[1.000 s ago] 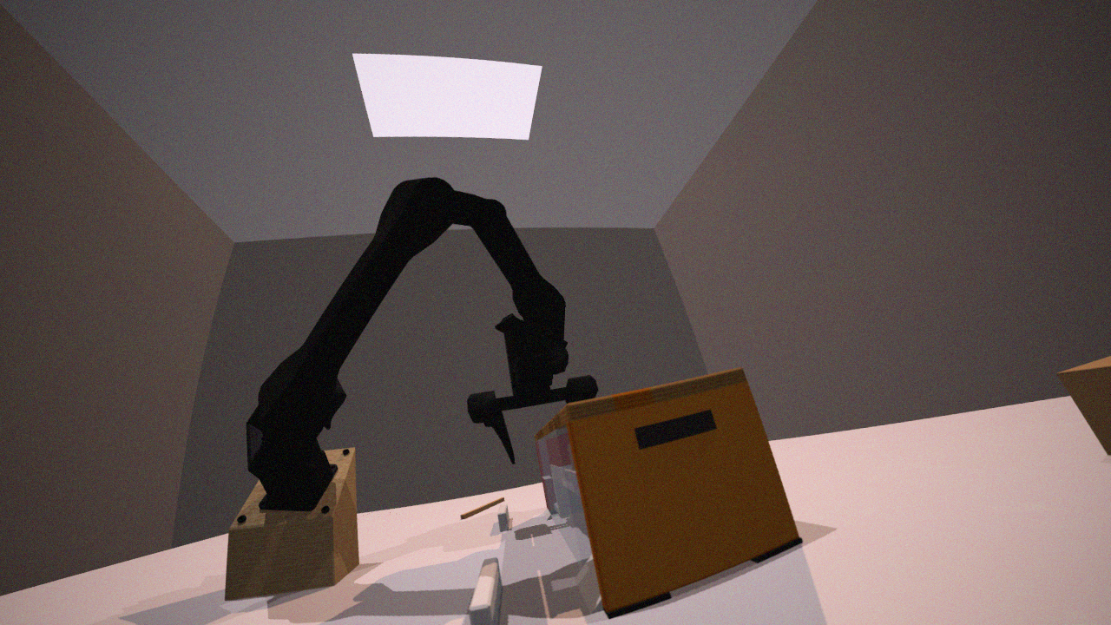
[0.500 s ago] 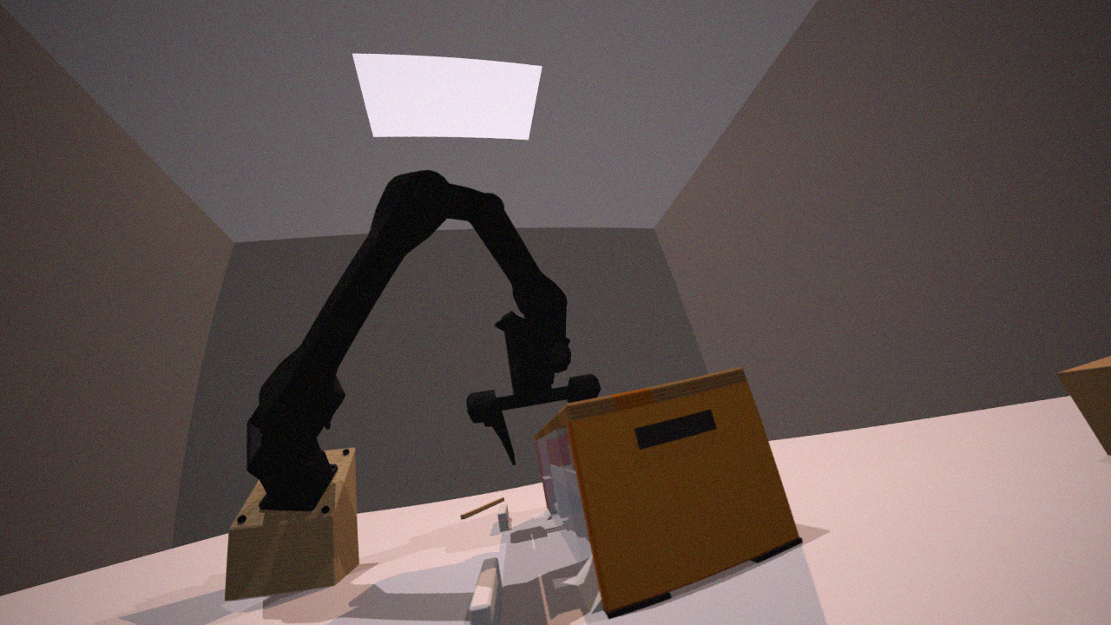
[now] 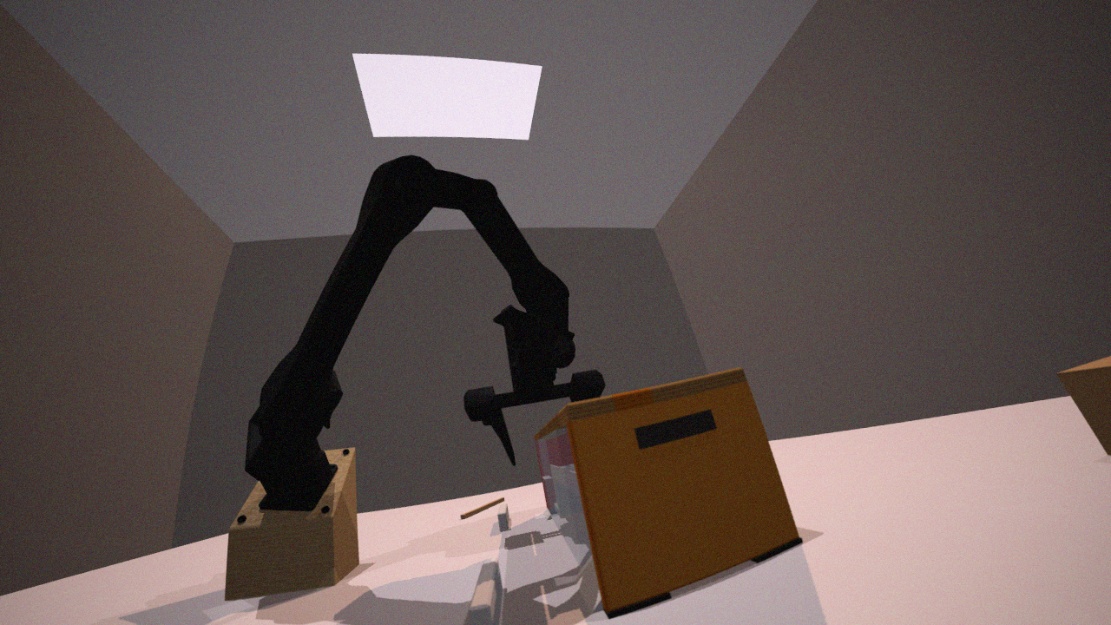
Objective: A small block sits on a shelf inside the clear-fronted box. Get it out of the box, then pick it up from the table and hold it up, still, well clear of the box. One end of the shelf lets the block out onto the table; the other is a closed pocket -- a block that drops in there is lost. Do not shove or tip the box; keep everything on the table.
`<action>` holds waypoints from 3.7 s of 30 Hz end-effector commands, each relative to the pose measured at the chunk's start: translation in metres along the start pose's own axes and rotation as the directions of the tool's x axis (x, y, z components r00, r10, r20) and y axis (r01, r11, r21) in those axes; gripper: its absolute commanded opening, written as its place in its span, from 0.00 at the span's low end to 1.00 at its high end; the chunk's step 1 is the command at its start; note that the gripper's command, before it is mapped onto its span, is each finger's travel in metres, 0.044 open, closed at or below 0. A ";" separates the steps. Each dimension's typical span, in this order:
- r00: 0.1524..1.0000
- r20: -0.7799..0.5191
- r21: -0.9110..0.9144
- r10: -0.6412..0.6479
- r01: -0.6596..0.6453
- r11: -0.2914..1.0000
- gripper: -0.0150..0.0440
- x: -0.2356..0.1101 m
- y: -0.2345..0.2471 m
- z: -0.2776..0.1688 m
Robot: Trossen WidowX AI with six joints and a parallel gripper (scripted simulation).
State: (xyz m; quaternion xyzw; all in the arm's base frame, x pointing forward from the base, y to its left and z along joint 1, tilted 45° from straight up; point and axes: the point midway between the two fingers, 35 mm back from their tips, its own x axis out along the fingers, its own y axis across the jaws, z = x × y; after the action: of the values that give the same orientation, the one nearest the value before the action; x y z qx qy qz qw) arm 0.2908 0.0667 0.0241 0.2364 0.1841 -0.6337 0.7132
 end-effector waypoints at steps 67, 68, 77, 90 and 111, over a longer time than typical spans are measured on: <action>1.000 0.006 -0.003 0.000 0.000 1.000 0.93 0.007 -0.003 0.030; 1.000 0.006 -0.003 0.000 0.000 1.000 0.93 0.007 -0.003 0.031; 1.000 0.006 -0.003 0.000 0.000 1.000 0.93 0.009 -0.003 0.040; 1.000 0.006 -0.003 0.000 0.000 1.000 0.93 0.009 -0.002 0.039; 1.000 0.007 -0.004 0.000 0.000 1.000 0.93 0.011 -0.002 0.051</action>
State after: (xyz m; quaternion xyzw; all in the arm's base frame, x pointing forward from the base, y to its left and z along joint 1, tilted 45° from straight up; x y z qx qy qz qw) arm 0.2885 0.0319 0.0565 0.2340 0.1840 -0.6344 0.7133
